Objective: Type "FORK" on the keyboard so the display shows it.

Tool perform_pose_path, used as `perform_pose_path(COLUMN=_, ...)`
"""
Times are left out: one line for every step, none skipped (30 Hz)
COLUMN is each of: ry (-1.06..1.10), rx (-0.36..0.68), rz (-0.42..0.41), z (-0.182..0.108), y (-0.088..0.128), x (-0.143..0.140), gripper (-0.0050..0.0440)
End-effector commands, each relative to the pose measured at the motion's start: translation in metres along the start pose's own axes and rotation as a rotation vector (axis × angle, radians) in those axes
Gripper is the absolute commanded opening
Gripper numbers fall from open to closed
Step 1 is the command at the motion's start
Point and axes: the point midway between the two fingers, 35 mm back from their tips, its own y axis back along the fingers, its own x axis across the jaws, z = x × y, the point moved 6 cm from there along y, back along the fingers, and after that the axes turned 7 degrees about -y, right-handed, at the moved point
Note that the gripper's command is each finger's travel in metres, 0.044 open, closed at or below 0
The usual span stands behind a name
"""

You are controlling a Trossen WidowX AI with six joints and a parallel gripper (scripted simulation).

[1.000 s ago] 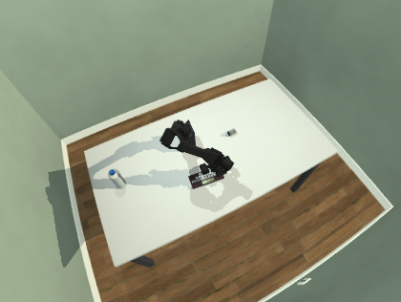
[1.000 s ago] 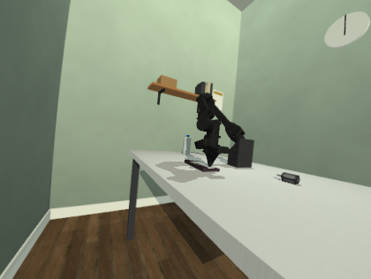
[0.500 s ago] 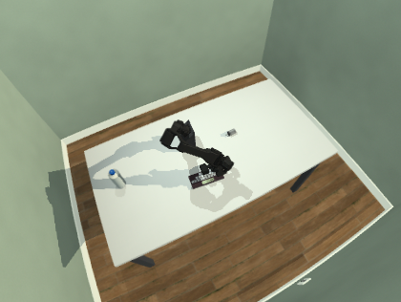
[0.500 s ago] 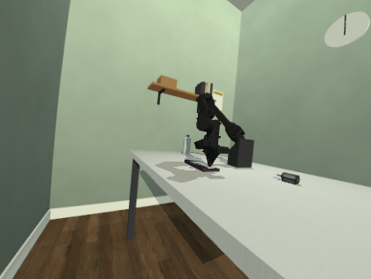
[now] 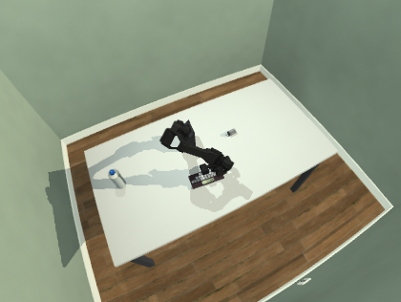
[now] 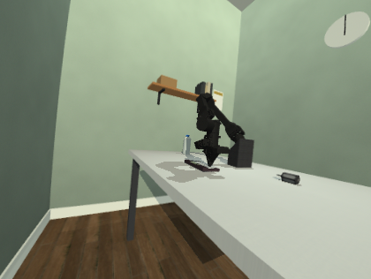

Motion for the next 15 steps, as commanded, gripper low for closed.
perform_pose_path(ry=-0.021, rx=-0.022, rz=0.012, z=0.006, y=0.009, x=-0.001, gripper=-0.005)
perform_pose_path(ry=-0.024, rx=-0.022, rz=0.018, z=0.008, y=0.016, x=0.0, gripper=-0.005)
perform_pose_path(ry=-0.024, rx=-0.022, rz=0.019, z=0.008, y=0.023, x=0.0, gripper=-0.005)
perform_pose_path(ry=-0.024, rx=-0.022, rz=0.019, z=0.007, y=0.031, x=0.0, gripper=-0.005)
perform_pose_path(ry=-0.024, rx=-0.022, rz=0.02, z=0.007, y=0.039, x=0.0, gripper=-0.005)
perform_pose_path(ry=-0.024, rx=-0.022, rz=0.02, z=0.007, y=0.042, x=-0.001, gripper=-0.005)
perform_pose_path(ry=-0.024, rx=-0.022, rz=0.02, z=0.007, y=0.042, x=-0.001, gripper=-0.005)
perform_pose_path(ry=-0.024, rx=-0.022, rz=0.02, z=0.007, y=0.042, x=-0.001, gripper=-0.005)
perform_pose_path(ry=-0.024, rx=-0.022, rz=0.02, z=0.007, y=0.042, x=-0.001, gripper=-0.005)
perform_pose_path(ry=-0.024, rx=-0.022, rz=0.02, z=0.007, y=0.042, x=-0.001, gripper=-0.005)
perform_pose_path(ry=-0.024, rx=-0.022, rz=0.02, z=0.007, y=0.042, x=-0.001, gripper=-0.005)
perform_pose_path(ry=-0.021, rx=-0.021, rz=0.018, z=0.005, y=0.041, x=-0.004, gripper=-0.005)
perform_pose_path(ry=-0.019, rx=-0.022, rz=0.014, z=0.005, y=0.039, x=-0.008, gripper=-0.005)
perform_pose_path(ry=-0.019, rx=-0.022, rz=0.014, z=0.005, y=0.039, x=-0.008, gripper=-0.005)
perform_pose_path(ry=-0.019, rx=-0.022, rz=0.014, z=0.005, y=0.039, x=-0.008, gripper=-0.005)
